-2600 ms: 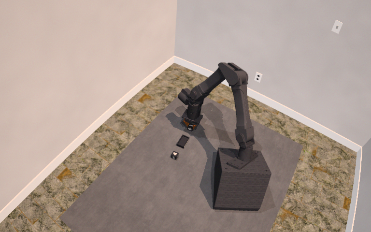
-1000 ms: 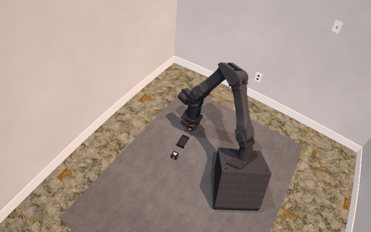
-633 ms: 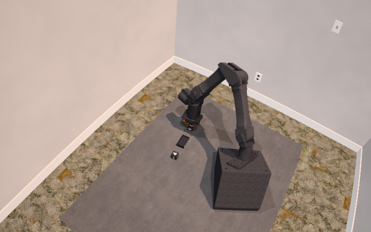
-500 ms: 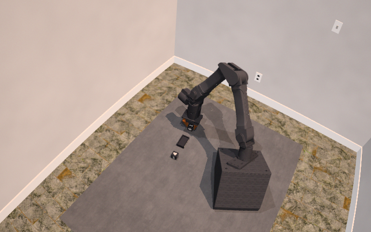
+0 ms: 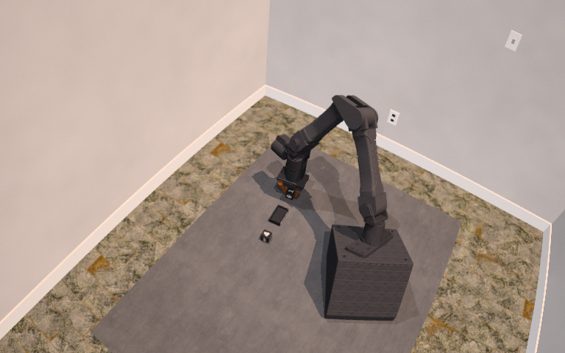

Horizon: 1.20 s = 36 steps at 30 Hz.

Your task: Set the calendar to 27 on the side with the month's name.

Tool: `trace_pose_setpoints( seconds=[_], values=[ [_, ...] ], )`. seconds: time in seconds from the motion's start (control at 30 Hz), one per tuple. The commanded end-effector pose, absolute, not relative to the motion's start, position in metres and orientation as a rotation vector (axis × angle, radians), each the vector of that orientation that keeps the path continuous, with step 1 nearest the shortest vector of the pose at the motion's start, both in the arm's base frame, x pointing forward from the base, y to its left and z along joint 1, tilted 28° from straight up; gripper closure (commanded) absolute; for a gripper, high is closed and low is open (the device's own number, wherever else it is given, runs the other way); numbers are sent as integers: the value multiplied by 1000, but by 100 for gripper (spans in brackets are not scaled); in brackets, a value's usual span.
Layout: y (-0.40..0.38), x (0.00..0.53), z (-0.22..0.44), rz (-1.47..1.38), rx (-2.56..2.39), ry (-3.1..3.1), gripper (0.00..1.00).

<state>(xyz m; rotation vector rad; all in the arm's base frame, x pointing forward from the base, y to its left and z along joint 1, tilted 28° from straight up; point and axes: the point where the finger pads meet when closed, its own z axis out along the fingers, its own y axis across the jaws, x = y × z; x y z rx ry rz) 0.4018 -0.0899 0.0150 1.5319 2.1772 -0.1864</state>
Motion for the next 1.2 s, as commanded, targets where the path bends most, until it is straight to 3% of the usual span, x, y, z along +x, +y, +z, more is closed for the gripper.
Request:
trace_pose_setpoints(
  seconds=[0.0, 0.83, 0.87, 1.17],
  values=[
    [-87, 402, 25, -177, 1523, 2169, 55],
    [-56, 377, 97, -176, 1524, 2169, 55],
    [-56, 377, 97, -176, 1524, 2169, 0],
    [-56, 377, 97, -176, 1524, 2169, 0]
  ],
)
